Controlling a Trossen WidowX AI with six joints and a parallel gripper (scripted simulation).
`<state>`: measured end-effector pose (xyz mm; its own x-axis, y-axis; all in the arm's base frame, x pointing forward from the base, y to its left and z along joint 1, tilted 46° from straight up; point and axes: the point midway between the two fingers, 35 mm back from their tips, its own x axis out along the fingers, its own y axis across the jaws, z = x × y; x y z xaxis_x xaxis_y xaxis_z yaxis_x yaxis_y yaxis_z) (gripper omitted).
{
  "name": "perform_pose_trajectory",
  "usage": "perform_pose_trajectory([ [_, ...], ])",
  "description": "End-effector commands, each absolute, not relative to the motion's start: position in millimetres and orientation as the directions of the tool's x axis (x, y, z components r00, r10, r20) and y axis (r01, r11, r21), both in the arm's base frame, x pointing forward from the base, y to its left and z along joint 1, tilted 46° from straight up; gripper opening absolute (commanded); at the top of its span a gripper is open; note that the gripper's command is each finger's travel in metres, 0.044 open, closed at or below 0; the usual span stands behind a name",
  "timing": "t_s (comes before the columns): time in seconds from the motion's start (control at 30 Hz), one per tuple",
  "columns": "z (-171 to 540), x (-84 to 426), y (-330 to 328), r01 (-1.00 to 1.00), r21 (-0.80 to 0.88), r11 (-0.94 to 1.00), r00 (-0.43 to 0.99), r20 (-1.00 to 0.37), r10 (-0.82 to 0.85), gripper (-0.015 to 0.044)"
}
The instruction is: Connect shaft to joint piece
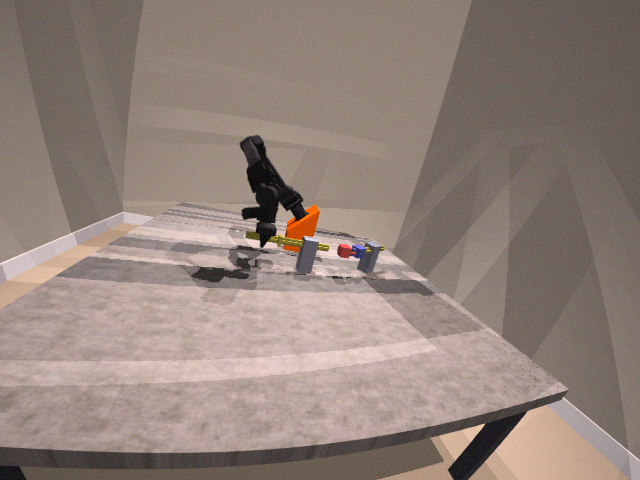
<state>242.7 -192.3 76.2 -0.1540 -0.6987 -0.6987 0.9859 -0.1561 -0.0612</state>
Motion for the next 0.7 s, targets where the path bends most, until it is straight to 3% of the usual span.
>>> perform_pose_trajectory([
  [0.0, 69, 243, -187, 0.986, -0.059, -0.157, -0.153, -0.698, -0.699, 0.0000],
  [0.67, 48, 245, -166, 0.986, -0.059, -0.156, -0.152, -0.699, -0.699, 0.0000],
])
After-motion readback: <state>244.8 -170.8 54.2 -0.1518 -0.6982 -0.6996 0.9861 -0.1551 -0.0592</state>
